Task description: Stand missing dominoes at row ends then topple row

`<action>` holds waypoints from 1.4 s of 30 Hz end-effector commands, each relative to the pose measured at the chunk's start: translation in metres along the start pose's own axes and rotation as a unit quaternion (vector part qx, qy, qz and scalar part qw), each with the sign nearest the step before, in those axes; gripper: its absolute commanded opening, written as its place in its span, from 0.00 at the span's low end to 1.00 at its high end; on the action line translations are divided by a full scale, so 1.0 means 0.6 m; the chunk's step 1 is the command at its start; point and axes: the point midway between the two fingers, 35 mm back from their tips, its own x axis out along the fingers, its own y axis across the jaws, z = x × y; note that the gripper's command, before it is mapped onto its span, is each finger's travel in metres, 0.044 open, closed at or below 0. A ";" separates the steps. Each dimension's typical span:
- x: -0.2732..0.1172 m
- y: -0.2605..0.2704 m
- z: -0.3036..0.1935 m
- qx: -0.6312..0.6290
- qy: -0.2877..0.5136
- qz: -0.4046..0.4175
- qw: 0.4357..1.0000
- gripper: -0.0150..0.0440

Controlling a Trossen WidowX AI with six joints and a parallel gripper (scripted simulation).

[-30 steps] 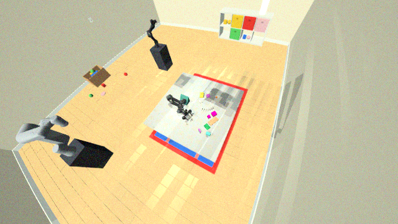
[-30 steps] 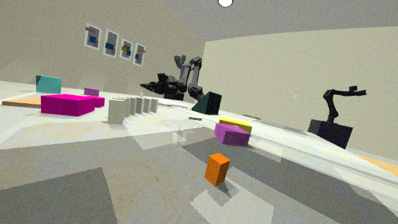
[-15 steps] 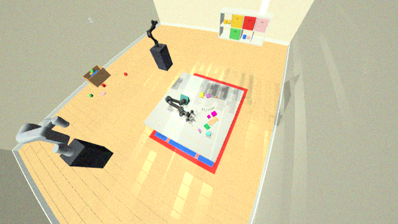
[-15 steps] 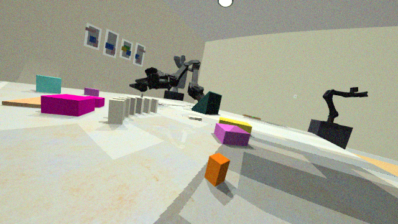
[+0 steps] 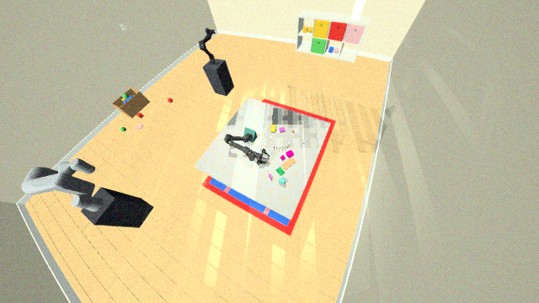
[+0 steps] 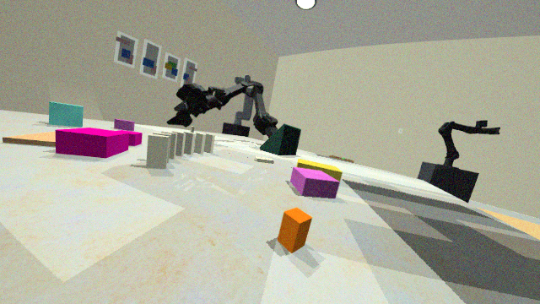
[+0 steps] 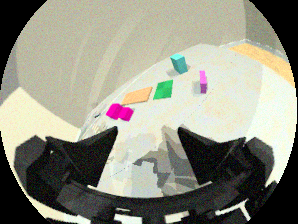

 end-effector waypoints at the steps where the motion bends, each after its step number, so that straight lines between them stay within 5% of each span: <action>1: -0.009 0.028 0.013 0.052 0.247 -0.096 0.963 1.00; 21: -0.133 -0.021 0.029 -0.046 0.407 -0.269 0.872 1.00; 42: -0.154 -0.026 0.025 -0.071 0.433 -0.274 0.856 1.00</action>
